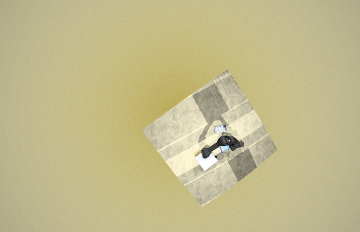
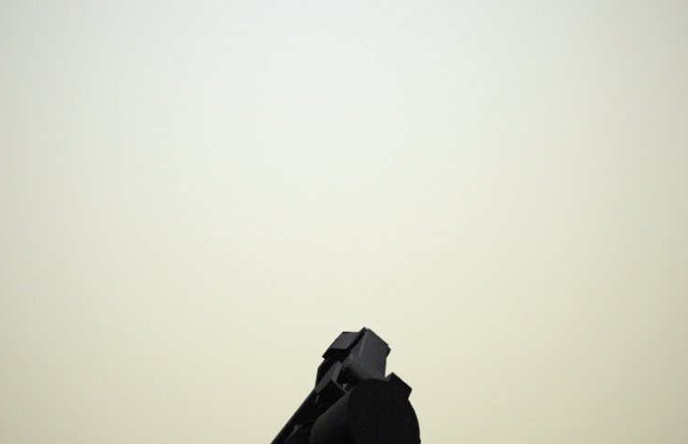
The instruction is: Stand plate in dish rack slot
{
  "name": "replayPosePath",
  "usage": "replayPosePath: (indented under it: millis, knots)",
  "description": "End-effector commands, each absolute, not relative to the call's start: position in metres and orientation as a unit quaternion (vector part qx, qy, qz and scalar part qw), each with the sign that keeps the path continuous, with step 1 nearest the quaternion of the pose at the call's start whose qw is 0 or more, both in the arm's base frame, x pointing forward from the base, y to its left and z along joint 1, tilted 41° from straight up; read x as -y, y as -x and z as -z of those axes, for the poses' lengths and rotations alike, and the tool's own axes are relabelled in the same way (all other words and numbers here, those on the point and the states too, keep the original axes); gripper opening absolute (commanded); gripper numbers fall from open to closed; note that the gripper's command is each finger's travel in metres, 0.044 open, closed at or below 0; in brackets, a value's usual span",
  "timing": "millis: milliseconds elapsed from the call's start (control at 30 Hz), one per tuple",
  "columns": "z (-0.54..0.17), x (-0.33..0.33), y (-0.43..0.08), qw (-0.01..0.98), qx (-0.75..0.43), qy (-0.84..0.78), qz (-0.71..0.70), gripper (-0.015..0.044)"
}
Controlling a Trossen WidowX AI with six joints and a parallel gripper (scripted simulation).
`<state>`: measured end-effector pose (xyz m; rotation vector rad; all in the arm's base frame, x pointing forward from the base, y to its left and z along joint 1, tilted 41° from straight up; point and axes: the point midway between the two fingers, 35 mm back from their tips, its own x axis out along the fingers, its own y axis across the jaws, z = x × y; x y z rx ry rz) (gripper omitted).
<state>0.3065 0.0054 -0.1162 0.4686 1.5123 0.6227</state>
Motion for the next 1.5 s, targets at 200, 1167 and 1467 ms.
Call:
replayPosePath:
  millis: [200, 1167, 1467]
  knots:
    - [0.116, -0.006, -0.307, 0.660, -0.667, -0.210, -0.276, 0.0277]
    - [0.002, 0.100, -0.326, 0.661, -0.668, -0.207, -0.272, 0.0000]
    - [-0.013, 0.109, -0.326, 0.658, -0.671, -0.215, -0.265, 0.0000]
